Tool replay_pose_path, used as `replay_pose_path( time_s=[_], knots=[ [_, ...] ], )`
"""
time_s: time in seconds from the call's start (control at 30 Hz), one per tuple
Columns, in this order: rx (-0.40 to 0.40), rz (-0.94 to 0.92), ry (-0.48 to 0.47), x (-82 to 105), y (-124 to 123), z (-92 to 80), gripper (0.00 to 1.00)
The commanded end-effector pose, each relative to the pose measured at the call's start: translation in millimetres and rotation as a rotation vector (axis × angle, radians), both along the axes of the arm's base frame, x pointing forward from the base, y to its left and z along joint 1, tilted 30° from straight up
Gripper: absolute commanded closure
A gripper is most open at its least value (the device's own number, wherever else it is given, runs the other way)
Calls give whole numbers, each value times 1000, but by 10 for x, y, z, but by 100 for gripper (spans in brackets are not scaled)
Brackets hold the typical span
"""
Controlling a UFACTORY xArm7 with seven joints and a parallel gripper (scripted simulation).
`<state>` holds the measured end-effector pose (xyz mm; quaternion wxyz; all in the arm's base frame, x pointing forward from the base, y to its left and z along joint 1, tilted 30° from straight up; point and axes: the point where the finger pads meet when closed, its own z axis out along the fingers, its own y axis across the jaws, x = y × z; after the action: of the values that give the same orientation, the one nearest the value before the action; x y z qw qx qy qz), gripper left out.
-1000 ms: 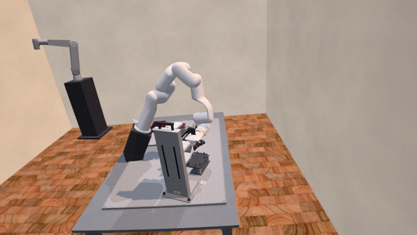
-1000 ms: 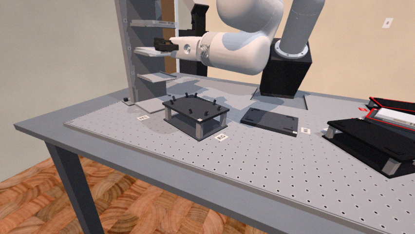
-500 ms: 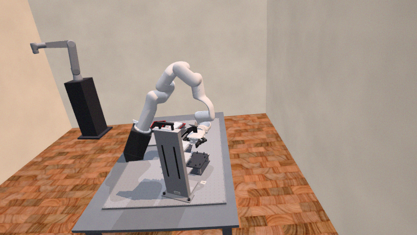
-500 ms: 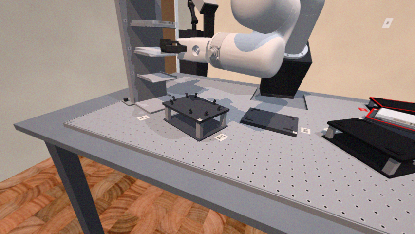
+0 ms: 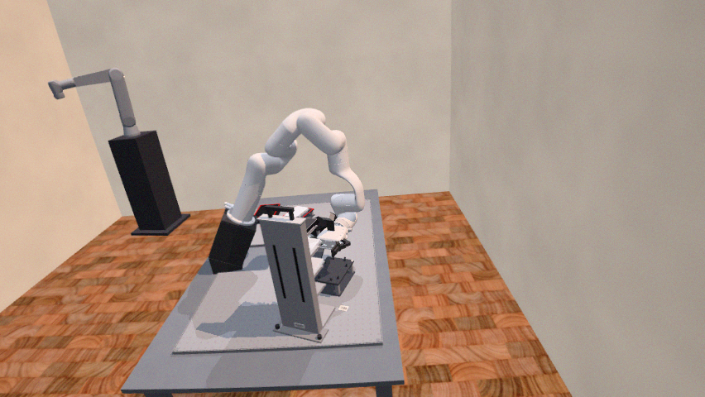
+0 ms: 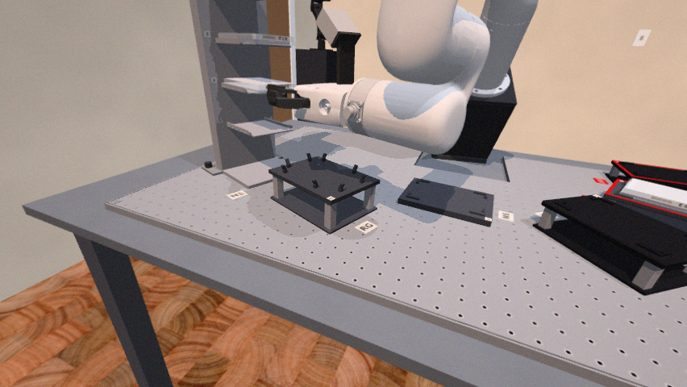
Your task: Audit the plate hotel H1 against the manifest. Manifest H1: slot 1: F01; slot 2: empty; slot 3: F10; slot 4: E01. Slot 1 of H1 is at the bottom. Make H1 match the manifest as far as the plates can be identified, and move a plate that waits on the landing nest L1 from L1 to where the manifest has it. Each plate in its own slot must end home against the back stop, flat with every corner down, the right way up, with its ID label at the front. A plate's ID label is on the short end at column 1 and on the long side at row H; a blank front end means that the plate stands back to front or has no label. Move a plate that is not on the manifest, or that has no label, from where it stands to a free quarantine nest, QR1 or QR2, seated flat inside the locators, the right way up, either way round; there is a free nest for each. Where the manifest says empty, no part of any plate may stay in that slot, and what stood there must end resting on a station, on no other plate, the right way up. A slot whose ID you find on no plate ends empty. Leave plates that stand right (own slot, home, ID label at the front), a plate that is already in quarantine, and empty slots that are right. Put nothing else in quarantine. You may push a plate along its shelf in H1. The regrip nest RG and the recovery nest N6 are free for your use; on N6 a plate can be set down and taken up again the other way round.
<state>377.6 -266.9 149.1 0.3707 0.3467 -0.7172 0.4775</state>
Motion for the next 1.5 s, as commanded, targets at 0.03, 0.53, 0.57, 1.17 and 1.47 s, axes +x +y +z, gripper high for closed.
replay_pose_path(
  time_s=[0.03, 0.53, 0.57, 1.17, 1.47],
  knots=[
    [-2, -2, -2, 55, 6, -76, 0],
    [-2, -2, -2, 241, 61, -406, 0],
    [-2, -2, -2, 241, 61, -406, 0],
    [-2, -2, -2, 180, -223, -486, 0],
    [-2, -2, -2, 180, -223, -486, 0]
  ],
)
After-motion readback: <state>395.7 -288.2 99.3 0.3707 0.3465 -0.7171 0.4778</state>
